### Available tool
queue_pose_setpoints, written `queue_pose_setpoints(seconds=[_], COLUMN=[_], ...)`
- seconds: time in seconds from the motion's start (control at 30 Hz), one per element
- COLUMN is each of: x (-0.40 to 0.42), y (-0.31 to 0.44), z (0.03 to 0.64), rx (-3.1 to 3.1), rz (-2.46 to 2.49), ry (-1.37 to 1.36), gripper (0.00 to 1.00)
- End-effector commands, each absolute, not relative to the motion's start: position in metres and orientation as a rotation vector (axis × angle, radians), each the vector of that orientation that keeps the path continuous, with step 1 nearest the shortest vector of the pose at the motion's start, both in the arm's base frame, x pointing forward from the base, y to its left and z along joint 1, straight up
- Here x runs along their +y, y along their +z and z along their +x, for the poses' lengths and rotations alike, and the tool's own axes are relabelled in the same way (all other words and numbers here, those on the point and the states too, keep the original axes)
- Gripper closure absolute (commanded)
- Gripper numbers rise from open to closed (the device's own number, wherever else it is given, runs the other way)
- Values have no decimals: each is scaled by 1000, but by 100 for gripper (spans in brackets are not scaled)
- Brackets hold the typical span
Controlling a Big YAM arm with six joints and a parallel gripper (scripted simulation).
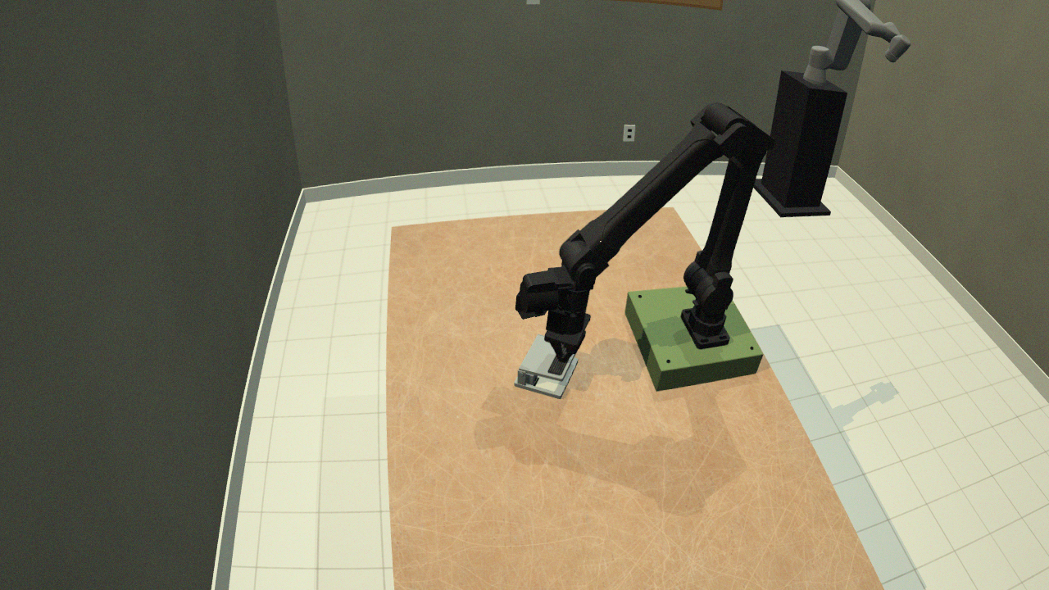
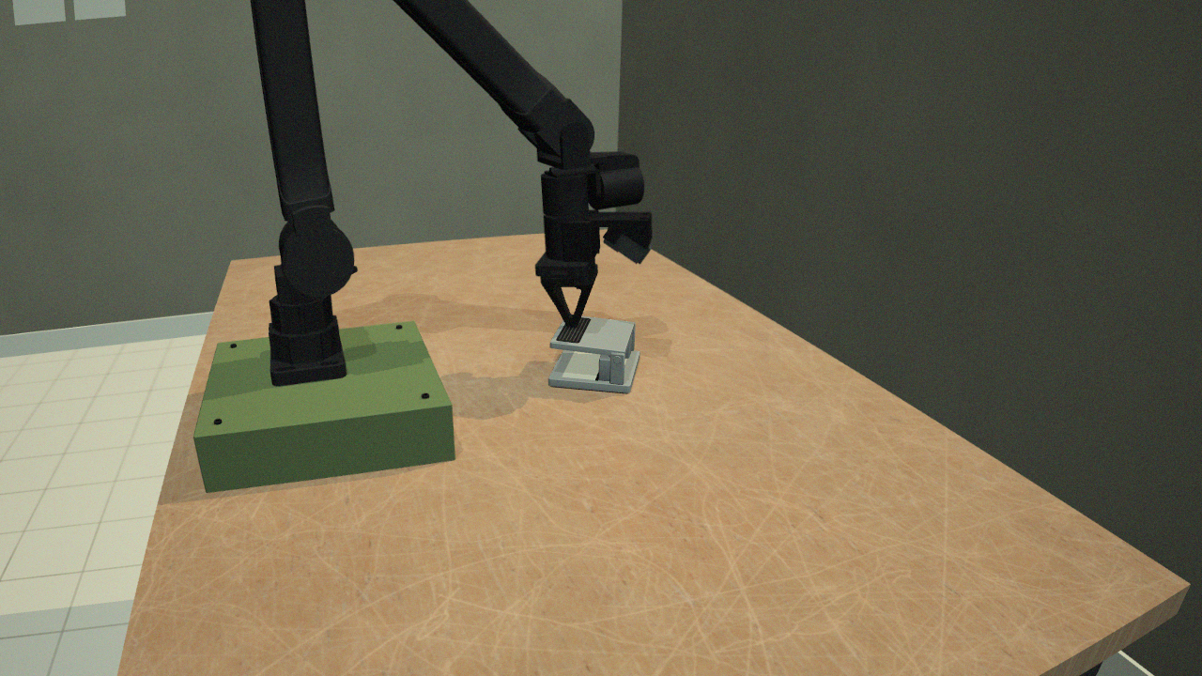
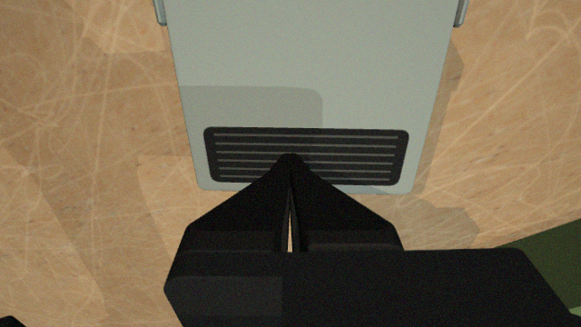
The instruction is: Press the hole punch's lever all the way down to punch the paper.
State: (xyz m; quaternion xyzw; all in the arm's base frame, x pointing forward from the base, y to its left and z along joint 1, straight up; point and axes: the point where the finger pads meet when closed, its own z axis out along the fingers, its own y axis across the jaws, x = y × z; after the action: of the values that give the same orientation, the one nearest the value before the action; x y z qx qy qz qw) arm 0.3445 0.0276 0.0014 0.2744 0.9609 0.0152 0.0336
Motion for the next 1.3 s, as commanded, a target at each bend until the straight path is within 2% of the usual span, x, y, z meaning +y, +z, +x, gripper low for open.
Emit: queue_pose_setpoints(seconds=[0.0,1.27], x=[33,33], y=[-37,-40], z=[323,319], rx=[3029,3029], rz=[855,855], ry=[6,7], gripper=[100,100])
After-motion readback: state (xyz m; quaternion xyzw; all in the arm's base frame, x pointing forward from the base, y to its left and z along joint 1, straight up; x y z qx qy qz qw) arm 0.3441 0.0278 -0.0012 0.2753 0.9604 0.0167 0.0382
